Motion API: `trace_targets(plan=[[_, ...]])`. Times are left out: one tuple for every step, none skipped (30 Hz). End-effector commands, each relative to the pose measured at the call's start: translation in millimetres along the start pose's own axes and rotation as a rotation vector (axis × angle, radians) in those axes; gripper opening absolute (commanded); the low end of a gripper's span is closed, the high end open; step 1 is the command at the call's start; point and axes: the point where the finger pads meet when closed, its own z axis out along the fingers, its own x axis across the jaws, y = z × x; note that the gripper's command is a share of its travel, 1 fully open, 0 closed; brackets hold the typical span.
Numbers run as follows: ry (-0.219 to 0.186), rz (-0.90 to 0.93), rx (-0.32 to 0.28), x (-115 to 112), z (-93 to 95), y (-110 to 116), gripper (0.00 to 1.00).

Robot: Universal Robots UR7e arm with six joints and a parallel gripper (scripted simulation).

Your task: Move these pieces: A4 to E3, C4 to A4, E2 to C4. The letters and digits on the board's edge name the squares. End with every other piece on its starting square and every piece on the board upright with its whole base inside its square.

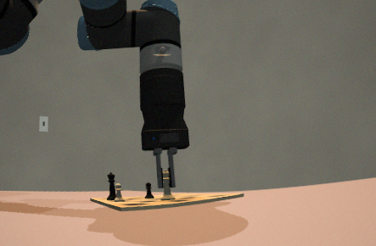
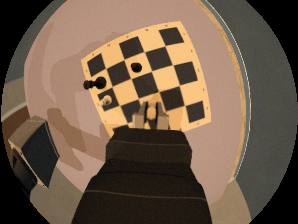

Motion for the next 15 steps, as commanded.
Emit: trace_targets(plan=[[0.004,0.0,0.0,1.6,-1.2,0.6,0.0],[0.004,0.0,0.0,1.7,-2.0,0.6,0.0],[0.003,0.0,0.0,1.4,-2.6,0.6,0.0],[0.003,0.0,0.0,1.1,-3.4,0.5,0.0],[0.002,0.0,0.0,0.7,-4.5,0.5,0.0],[0.002,0.0,0.0,0.3,-5.8,0.5,0.0],[0.001,0.0,0.0,-0.2,-7.4,0.5,0.0],[0.0,0.0,0.0,-0.6,-9.2,0.4,0.0],[0.0,0.0,0.0,-0.6,-11.3,0.4,0.0],[0.0,0.0,0.0,-0.6,-13.7,0.4,0.0],[0.0,0.0,0.0,-0.6,-16.3,0.3,0.0],[0.0,0.0,0.0,-0.7,-19.1,0.3,0.0],[0.0,0.0,0.0,-0.7,-22.2,0.3,0.0],[0.0,0.0,0.0,-0.7,-25.4,0.2,0.0],[0.0,0.0,0.0,-0.7,-25.4,0.2,0.0]])
